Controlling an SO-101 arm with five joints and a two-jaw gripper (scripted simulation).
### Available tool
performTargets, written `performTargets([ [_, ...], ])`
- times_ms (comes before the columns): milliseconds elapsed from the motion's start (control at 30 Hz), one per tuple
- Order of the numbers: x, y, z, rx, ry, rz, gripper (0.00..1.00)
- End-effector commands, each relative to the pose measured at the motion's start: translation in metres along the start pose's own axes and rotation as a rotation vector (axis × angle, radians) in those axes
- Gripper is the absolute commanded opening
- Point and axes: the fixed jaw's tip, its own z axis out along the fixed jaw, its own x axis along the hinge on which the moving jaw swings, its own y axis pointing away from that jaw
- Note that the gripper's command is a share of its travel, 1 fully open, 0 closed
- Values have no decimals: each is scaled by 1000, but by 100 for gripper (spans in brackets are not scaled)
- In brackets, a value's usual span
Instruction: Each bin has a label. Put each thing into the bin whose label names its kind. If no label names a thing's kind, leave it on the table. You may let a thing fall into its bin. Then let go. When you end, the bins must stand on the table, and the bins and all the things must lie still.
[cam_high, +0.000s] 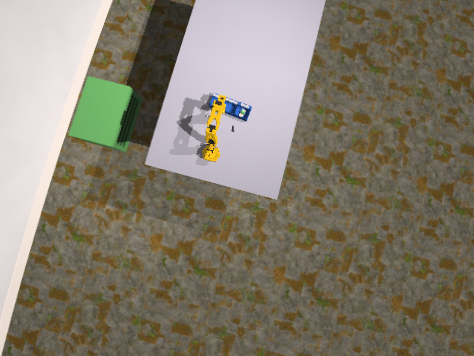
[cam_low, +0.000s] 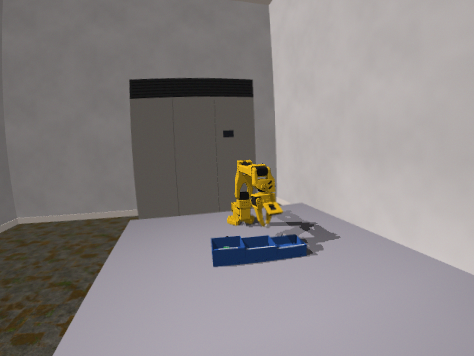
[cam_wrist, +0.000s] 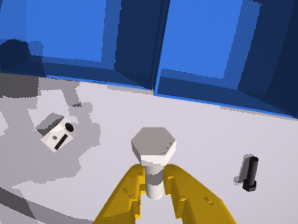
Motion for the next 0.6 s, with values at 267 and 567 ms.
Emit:
performTargets([
  [267, -26, 14, -9, -6, -92, -36, 0],
  [567, -34, 20, -8, -10, -109, -49, 0],
])
